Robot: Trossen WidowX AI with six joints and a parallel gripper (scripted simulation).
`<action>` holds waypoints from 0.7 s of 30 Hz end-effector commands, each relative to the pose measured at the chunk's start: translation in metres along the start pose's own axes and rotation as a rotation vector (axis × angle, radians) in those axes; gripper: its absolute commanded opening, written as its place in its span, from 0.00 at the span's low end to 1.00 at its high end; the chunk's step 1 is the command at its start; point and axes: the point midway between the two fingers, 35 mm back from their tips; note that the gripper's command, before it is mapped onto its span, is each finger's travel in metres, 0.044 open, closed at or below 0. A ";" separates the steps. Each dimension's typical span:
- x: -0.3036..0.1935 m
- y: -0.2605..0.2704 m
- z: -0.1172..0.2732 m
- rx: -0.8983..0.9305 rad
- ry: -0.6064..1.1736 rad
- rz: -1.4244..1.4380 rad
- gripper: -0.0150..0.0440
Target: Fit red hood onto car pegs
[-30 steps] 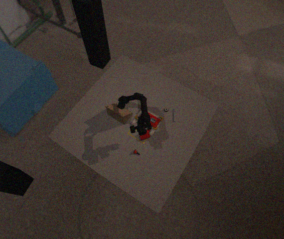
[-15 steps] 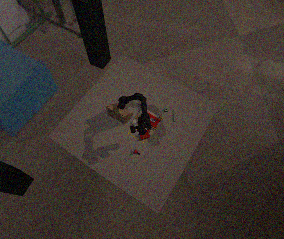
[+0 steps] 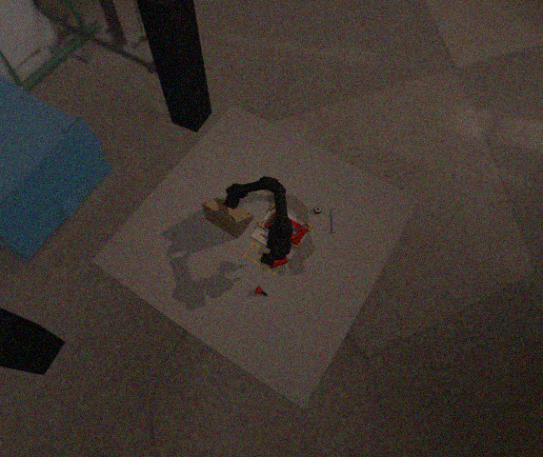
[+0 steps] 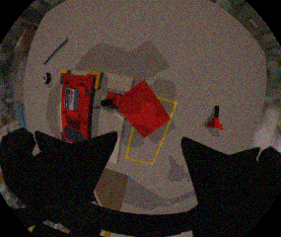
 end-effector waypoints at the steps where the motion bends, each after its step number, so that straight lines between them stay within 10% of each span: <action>1: 0.015 0.015 -0.023 -0.002 -0.009 0.681 1.00; 21: 0.017 0.013 -0.027 -0.002 -0.009 0.699 1.00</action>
Point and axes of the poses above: the point midway between the two fingers, 35 mm back from their tips, its own z axis back along the fingers, its own y axis across the jaws, x = y × z, and after that the axes turned 13 degrees about z, right-handed
